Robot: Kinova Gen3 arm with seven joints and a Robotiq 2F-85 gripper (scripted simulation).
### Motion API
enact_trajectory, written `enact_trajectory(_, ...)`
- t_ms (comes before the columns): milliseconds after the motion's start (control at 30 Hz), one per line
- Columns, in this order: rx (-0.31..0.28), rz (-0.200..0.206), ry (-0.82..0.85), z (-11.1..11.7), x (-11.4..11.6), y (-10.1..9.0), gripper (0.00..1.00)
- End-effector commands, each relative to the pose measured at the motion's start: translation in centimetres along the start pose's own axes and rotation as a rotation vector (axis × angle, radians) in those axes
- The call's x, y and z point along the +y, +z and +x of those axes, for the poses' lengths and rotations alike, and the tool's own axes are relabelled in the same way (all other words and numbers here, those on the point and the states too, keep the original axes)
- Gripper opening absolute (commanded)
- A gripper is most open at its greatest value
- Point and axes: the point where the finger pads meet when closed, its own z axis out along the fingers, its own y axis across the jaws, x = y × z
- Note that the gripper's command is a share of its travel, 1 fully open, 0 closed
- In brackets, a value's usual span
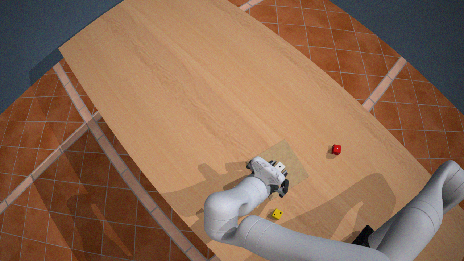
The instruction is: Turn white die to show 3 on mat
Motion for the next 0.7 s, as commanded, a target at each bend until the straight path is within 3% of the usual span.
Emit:
enact_trajectory(0,-0.001,0.001,0.001,0.05,-0.04,-0.09,0.41)
enact_trajectory(400,-0.001,0.001,0.001,0.05,-0.04,-0.09,0.41)
enact_trajectory(433,-0.001,0.001,0.001,0.05,-0.04,-0.09,0.21)
enact_trajectory(667,-0.001,0.001,0.001,0.05,-0.04,-0.09,0.21)
